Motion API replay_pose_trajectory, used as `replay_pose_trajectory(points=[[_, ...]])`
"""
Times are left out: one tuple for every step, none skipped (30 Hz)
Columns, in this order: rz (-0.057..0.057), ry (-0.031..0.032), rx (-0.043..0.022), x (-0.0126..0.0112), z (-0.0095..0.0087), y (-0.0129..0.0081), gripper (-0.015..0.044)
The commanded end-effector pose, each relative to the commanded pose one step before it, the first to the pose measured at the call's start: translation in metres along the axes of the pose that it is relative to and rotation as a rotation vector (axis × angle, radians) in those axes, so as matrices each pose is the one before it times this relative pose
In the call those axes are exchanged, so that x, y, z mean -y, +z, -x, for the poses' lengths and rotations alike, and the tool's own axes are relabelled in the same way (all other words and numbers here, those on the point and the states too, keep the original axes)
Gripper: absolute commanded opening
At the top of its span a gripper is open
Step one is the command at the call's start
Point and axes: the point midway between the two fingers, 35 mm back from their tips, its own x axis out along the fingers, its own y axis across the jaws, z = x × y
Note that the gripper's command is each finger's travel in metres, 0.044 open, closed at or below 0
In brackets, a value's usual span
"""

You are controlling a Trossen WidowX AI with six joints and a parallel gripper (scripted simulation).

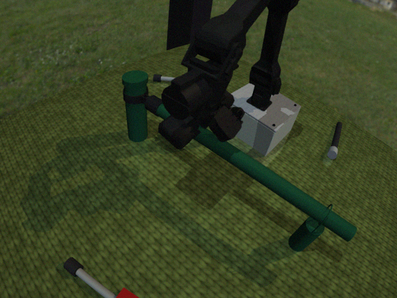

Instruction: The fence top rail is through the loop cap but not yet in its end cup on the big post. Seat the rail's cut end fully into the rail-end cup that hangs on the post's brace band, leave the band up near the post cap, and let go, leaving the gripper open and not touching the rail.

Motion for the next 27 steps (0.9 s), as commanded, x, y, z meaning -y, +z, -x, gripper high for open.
replay_pose_trajectory(points=[[-0.0002, -0.00014, -0.00023, 0.00005, 0.00017, 0.00042, 0.0079], [0.0000, 0.00000, 0.00000, 0.00000, 0.00000, 0.00000, 0.0105], [0.0000, 0.00000, 0.00000, 0.00000, 0.00000, 0.00000, 0.0131], [0.0000, 0.00000, 0.00000, 0.00000, 0.00000, 0.00000, 0.0158], [0.0000, 0.00000, 0.00000, 0.00000, 0.00000, 0.00000, 0.0184], [0.0000, 0.00000, 0.00000, 0.00000, 0.00000, 0.00000, 0.0210], [0.0000, 0.00000, 0.00000, 0.00000, 0.00000, 0.00000, 0.0236], [0.0000, -0.00001, 0.00011, 0.00004, 0.00074, 0.00050, 0.0263], [0.0000, -0.00001, 0.00022, 0.00007, 0.00151, 0.00101, 0.0289], [0.0000, -0.00001, 0.00033, 0.00009, 0.00235, 0.00156, 0.0315], [0.0000, -0.00001, 0.00040, 0.00007, 0.00291, 0.00193, 0.0341], [0.0000, 0.00001, 0.00045, 0.00002, 0.00352, 0.00233, 0.0367], [0.0000, 0.00003, 0.00051, -0.00006, 0.00417, 0.00275, 0.0394], [0.0000, 0.00005, 0.00053, -0.00018, 0.00472, 0.00309, 0.0420], [0.0000, 0.00008, 0.00051, -0.00031, 0.00497, 0.00324, 0.0440], [0.0000, 0.00011, 0.00046, -0.00045, 0.00503, 0.00326, 0.0440], [0.0000, 0.00013, 0.00041, -0.00058, 0.00505, 0.00324, 0.0440], [0.0000, 0.00015, 0.00035, -0.00071, 0.00505, 0.00321, 0.0440], [0.0000, 0.00014, 0.00025, -0.00067, 0.00407, 0.00257, 0.0440], [0.0000, 0.00009, 0.00013, -0.00045, 0.00246, 0.00155, 0.0440], [0.0000, 0.00003, 0.00004, -0.00016, 0.00082, 0.00051, 0.0440], [0.0000, 0.00000, 0.00000, 0.00000, 0.00000, 0.00000, 0.0440], [0.0000, 0.00000, 0.00000, 0.00000, 0.00000, 0.00000, 0.0440], [0.0000, 0.00000, 0.00000, 0.00000, 0.00000, 0.00000, 0.0440], [0.0000, 0.00000, 0.00000, 0.00000, 0.00000, 0.00000, 0.0440], [0.0000, 0.00000, 0.00000, 0.00000, 0.00000, 0.00000, 0.0440], [0.0075, 0.00934, -0.00374, -0.00045, -0.00280, -0.00032, 0.0440]])
